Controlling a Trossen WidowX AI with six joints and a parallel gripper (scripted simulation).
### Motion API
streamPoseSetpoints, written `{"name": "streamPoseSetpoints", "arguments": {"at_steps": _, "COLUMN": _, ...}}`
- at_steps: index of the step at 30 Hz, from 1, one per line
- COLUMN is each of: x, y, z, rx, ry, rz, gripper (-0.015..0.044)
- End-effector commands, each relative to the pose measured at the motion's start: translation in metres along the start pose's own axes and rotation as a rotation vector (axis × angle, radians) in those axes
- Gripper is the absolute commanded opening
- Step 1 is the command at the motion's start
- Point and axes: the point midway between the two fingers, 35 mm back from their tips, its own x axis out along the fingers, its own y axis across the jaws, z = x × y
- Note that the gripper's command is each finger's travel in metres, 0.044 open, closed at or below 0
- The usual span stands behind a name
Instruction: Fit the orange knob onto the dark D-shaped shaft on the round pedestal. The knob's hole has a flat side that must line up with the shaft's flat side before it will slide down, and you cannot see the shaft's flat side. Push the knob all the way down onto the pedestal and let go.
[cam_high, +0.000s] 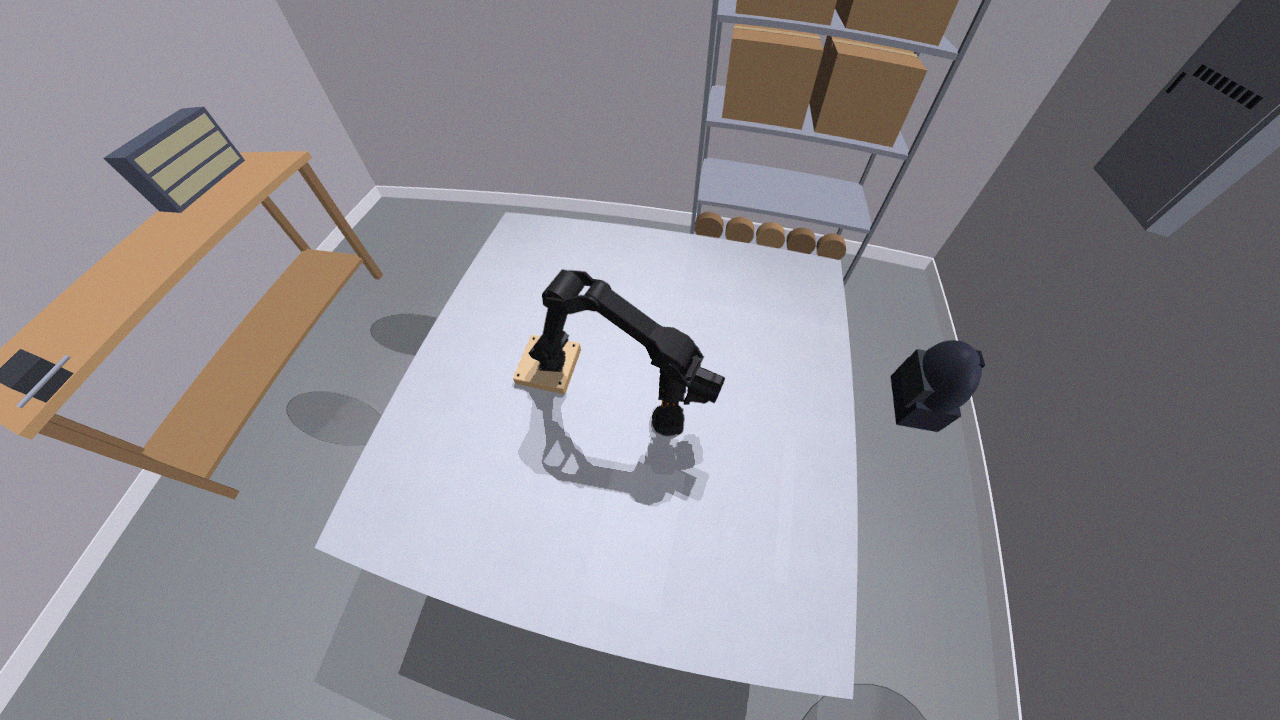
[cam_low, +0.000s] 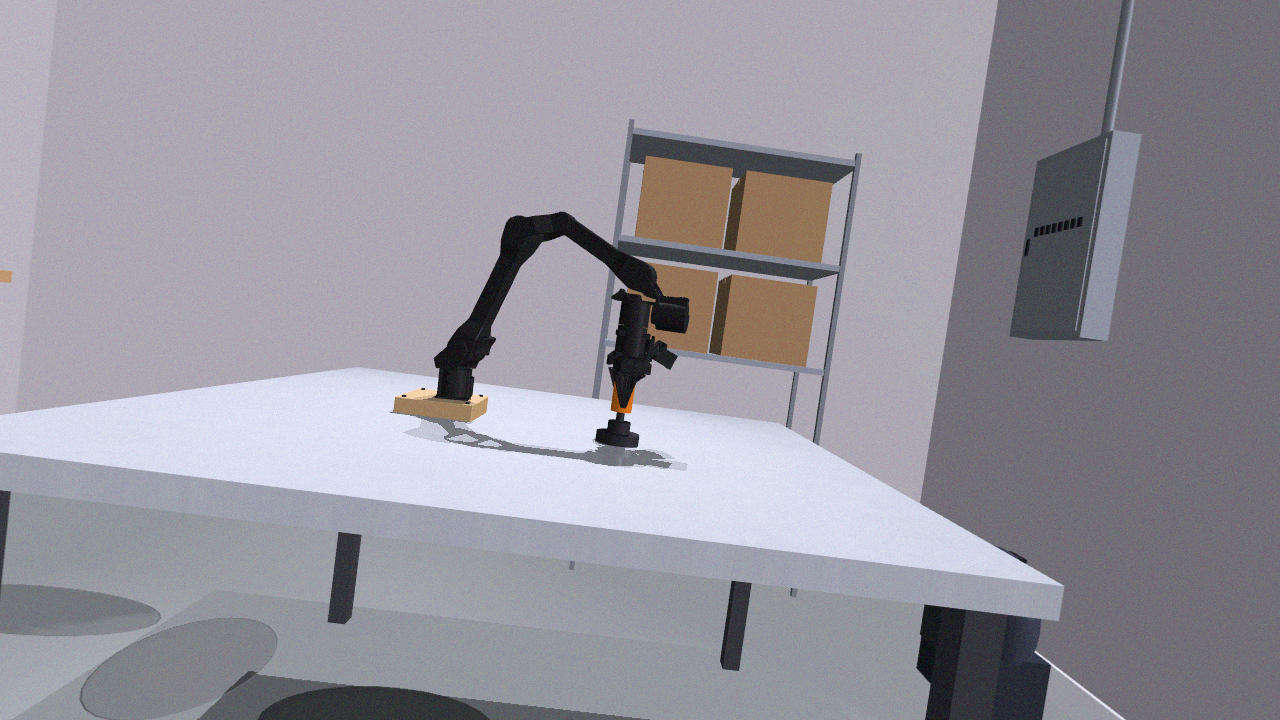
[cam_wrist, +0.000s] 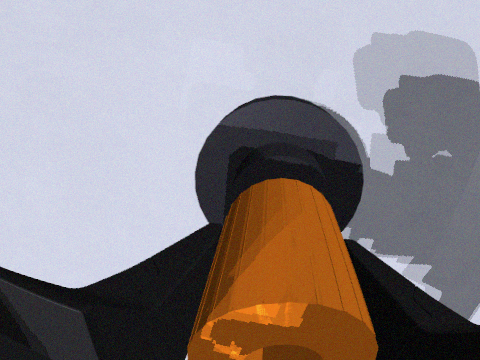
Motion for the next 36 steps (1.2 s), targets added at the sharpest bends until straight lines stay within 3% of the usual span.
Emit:
{"name": "streamPoseSetpoints", "arguments": {"at_steps": 1, "x": -0.0028, "y": -0.001, "z": 0.0006, "rx": -0.027, "ry": -0.003, "rz": -0.007, "gripper": 0.0}}
{"name": "streamPoseSetpoints", "arguments": {"at_steps": 7, "x": -0.0016, "y": -0.0009, "z": 0.0003, "rx": -0.211, "ry": -0.002, "rz": -0.007, "gripper": 0.0}}
{"name": "streamPoseSetpoints", "arguments": {"at_steps": 36, "x": -0.0029, "y": -0.0011, "z": 0.001, "rx": -0.236, "ry": -0.002, "rz": -0.007, "gripper": 0.0}}
